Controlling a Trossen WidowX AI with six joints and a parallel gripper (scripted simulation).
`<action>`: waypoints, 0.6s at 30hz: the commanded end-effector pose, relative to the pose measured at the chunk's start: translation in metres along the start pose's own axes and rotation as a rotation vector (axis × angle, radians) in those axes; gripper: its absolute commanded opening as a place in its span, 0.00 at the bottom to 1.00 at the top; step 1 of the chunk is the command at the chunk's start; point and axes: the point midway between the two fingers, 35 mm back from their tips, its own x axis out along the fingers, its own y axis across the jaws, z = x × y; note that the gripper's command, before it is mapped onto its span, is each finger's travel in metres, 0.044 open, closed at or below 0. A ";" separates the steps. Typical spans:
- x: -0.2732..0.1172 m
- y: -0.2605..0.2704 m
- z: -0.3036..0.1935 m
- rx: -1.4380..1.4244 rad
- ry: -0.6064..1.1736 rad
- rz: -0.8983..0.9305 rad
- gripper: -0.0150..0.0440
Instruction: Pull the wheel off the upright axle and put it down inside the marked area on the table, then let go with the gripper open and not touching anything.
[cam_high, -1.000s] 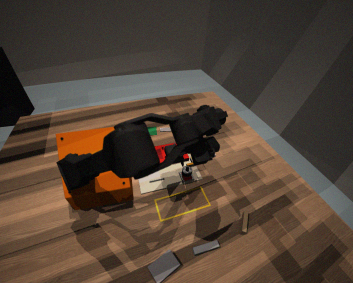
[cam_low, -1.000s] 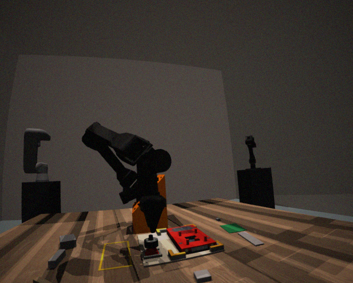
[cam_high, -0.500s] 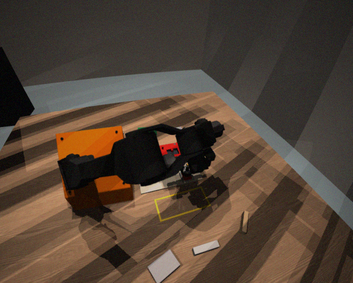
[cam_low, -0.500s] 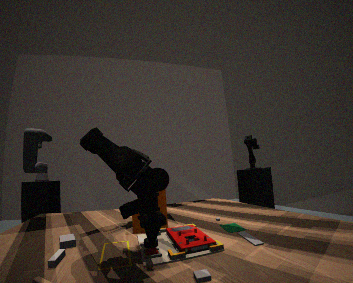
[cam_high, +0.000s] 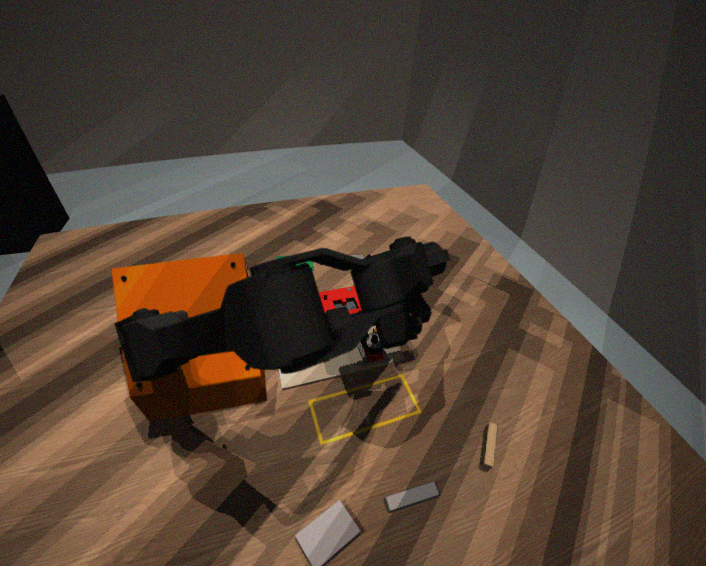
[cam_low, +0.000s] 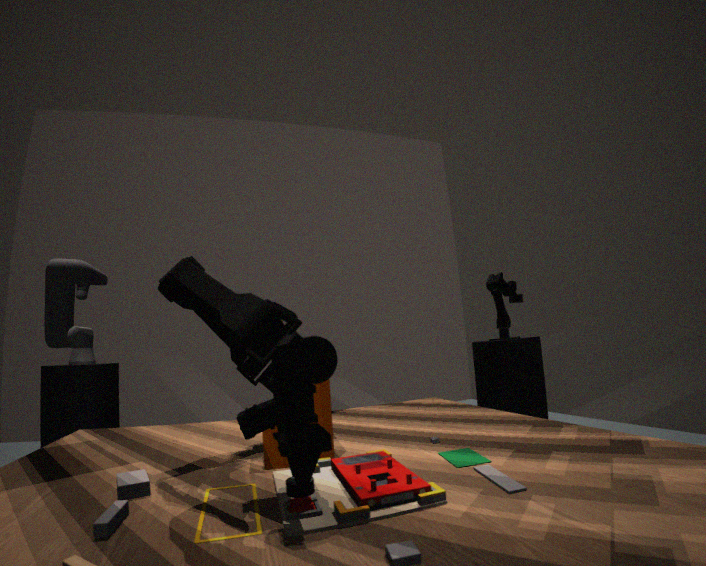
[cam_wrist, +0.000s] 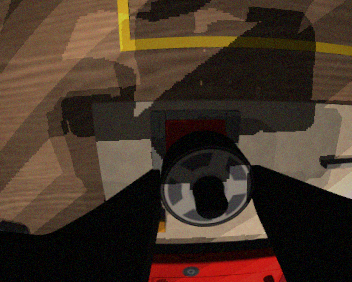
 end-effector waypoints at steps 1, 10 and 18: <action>-0.002 0.001 0.000 0.006 0.001 0.001 0.25; -0.005 0.001 0.000 0.005 0.000 0.001 0.25; -0.007 0.001 0.000 0.004 0.000 0.002 0.25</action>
